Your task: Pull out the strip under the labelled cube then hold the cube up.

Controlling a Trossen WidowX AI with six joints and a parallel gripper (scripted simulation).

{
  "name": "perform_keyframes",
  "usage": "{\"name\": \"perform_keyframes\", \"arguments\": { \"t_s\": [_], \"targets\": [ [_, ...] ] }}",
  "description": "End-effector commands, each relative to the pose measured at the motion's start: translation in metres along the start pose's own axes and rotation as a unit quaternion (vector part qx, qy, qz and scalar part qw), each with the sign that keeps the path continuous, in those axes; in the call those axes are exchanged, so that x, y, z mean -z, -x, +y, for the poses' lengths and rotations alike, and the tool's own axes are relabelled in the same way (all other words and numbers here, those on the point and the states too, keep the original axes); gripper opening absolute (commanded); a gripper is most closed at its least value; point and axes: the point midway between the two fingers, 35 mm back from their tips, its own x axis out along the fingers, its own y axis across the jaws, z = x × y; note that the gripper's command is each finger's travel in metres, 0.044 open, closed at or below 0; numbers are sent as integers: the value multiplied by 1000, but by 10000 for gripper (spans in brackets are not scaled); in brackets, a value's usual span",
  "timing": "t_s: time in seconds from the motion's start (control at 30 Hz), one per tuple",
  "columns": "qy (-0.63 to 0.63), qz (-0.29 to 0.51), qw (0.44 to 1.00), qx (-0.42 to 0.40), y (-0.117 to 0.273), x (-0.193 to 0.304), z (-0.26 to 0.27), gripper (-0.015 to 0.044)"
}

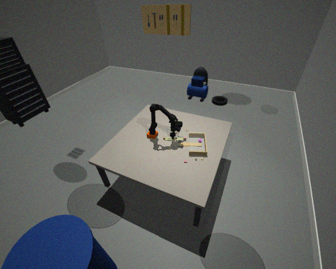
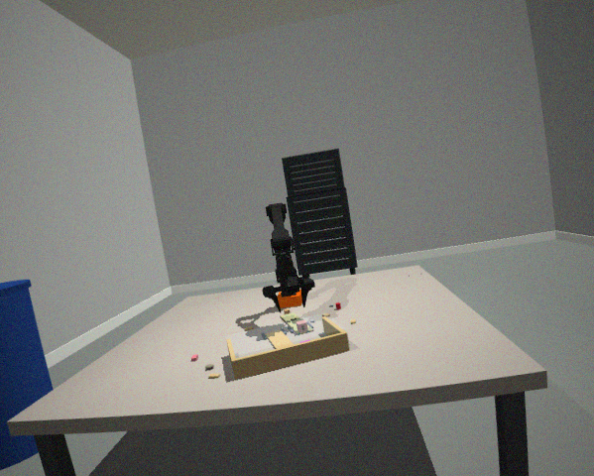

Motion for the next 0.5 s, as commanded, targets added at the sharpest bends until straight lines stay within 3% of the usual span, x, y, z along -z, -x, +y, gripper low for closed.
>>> {"name": "perform_keyframes", "arguments": {
  "t_s": [0.0,0.47],
  "targets": [
    [-1,-4,1000,2,3,-16,0,440],
    [-1,-6,1000,2,8,-57,3,440]
  ]
}}
